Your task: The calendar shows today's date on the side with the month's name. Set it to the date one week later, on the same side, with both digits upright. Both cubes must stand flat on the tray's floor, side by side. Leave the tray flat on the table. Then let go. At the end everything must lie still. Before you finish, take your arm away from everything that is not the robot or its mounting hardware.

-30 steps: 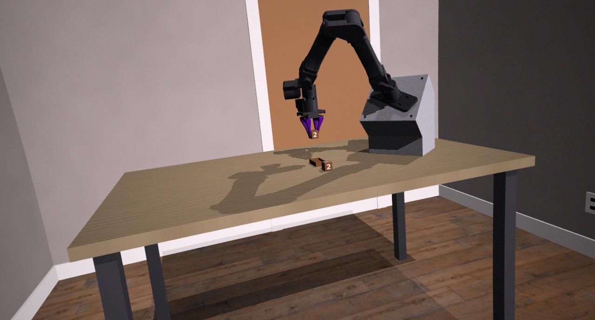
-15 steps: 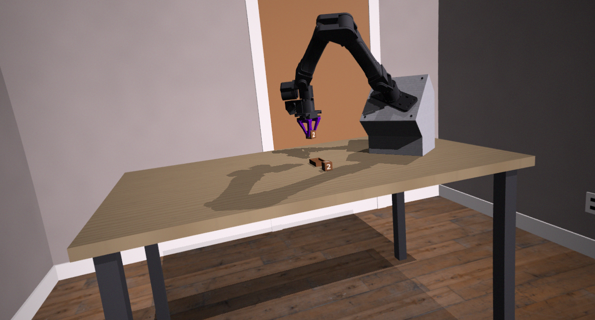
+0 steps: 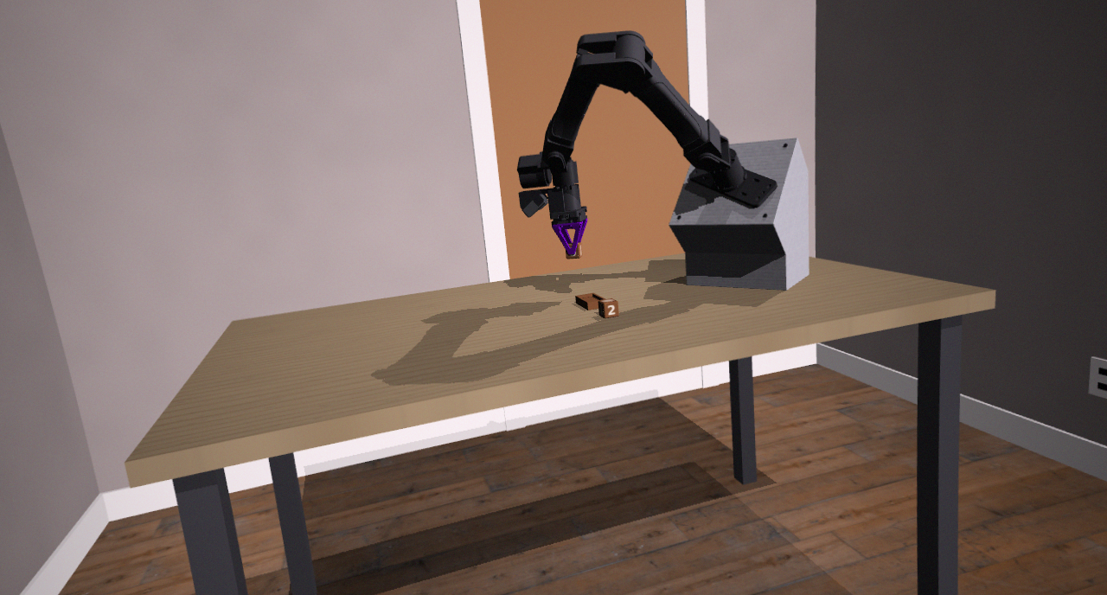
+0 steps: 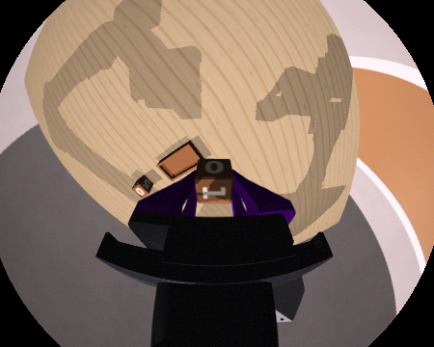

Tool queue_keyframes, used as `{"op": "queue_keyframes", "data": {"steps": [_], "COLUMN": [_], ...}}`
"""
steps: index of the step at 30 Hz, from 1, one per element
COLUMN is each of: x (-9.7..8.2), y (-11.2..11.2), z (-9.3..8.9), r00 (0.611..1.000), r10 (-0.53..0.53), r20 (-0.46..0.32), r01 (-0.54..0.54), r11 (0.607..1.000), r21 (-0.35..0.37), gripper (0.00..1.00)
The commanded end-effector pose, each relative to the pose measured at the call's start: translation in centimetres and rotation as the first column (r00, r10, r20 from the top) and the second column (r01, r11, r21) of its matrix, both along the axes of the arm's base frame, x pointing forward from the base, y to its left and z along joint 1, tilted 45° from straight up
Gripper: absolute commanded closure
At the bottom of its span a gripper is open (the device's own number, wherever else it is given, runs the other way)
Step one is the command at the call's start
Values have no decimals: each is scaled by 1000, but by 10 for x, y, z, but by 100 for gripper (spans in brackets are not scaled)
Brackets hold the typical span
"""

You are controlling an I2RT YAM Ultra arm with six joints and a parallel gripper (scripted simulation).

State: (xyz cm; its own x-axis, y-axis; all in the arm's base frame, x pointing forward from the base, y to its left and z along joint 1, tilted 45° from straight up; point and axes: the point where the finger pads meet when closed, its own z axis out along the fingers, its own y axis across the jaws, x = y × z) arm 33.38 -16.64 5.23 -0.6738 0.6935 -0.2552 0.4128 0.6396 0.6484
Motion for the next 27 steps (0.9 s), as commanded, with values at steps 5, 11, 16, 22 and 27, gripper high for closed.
{"op": "queue_keyframes", "data": {"steps": [5,11,16,22,27], "x": [-1,-1,-1,-1,-1], "y": [-20,-29,-33,-33,-33], "z": [-1,-6,-8,-8,-8], "r00": [974,936,916,913,913], "r10": [205,332,384,389,389], "r20": [92,115,119,120,120], "r01": [-183,-281,-318,-322,-322], "r11": [960,904,873,870,870], "r21": [-210,-323,-369,-374,-374], "gripper": [73,73,73,73,73]}}
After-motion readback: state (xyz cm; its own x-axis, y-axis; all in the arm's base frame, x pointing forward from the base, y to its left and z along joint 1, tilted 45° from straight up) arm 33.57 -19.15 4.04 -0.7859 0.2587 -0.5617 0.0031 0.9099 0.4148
